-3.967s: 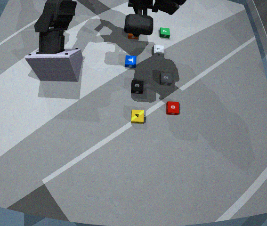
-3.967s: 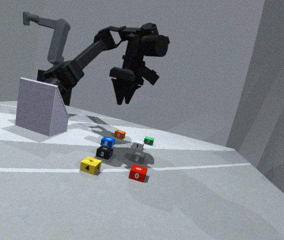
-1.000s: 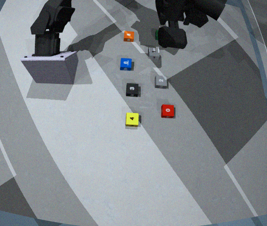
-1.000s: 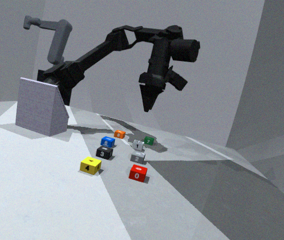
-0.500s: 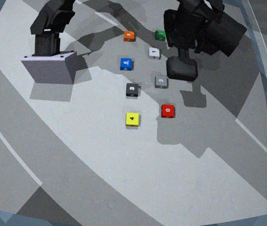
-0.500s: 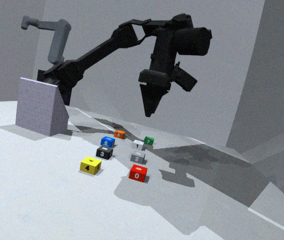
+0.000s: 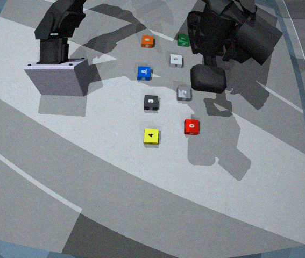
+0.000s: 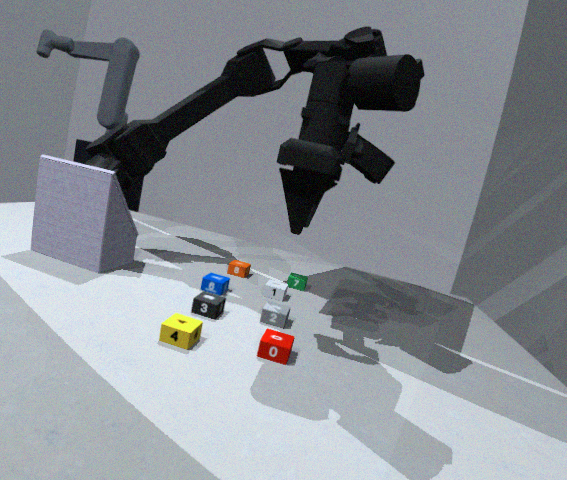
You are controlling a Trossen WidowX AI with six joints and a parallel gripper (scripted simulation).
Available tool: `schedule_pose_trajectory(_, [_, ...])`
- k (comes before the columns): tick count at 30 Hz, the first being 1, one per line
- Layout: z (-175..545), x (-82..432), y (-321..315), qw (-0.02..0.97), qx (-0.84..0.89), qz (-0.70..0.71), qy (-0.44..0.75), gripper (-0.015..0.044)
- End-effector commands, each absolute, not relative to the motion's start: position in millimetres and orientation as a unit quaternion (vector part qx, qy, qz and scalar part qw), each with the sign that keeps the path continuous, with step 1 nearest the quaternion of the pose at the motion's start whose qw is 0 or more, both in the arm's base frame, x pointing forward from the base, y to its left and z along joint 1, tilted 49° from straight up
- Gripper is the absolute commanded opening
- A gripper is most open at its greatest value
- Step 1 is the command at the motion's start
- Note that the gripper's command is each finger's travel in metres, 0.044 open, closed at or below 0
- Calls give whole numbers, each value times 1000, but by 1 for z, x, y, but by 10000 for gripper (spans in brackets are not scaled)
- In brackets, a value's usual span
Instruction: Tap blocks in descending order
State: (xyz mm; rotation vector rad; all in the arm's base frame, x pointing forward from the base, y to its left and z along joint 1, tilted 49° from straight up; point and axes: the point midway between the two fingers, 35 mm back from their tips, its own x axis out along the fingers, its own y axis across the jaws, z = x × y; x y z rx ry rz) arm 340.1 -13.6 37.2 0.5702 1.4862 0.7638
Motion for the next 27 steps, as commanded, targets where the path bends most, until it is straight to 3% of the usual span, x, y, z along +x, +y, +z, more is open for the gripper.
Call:
schedule_pose_trajectory(1, [30, 343, -21, 637, 246, 335, 649, 400])
schedule_pose_trajectory(7, [-29, 356, -73, 638, 245, 334, 649, 400])
schedule_pose_trajectory(27, [-31, 356, -75, 638, 245, 334, 649, 400])
